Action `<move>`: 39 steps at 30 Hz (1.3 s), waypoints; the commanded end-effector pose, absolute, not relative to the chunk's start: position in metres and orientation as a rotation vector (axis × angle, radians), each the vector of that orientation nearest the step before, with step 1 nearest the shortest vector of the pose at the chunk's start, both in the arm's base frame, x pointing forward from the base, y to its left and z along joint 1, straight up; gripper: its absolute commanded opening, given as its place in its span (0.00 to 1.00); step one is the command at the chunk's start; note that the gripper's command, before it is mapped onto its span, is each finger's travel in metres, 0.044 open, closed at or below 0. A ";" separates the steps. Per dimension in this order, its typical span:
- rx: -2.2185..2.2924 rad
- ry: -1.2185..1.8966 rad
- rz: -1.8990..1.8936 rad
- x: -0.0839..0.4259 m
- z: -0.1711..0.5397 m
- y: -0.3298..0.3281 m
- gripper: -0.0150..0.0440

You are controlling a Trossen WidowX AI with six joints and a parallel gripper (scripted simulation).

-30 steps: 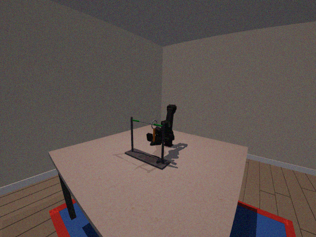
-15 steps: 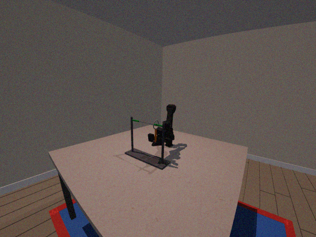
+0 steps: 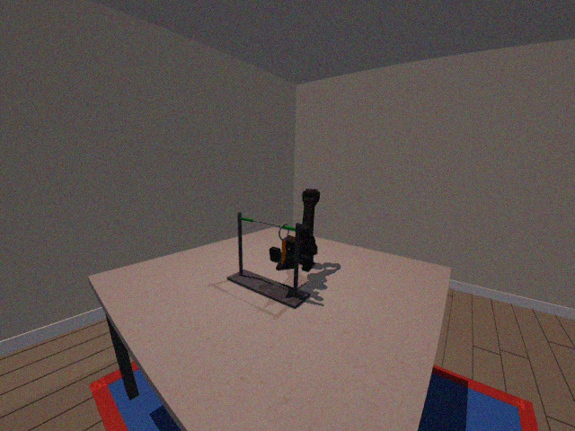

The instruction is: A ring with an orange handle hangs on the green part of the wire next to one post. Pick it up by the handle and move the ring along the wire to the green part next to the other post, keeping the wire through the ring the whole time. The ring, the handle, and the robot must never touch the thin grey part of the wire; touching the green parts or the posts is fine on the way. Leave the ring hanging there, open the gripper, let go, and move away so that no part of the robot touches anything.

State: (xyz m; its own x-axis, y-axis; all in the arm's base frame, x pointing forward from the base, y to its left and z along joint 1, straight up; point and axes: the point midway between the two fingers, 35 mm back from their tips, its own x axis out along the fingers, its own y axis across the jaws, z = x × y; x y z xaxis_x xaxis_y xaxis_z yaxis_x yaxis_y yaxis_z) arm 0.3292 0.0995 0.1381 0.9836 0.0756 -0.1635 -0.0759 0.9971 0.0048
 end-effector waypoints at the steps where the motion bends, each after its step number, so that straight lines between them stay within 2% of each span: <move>1: 0.001 0.167 0.073 0.328 0.135 0.099 0.00; 15: 0.001 0.167 0.073 0.328 0.135 0.099 0.00; 27: -0.002 0.166 0.076 0.327 0.136 0.099 0.53; 39: 0.000 0.169 0.075 0.304 0.141 0.099 0.53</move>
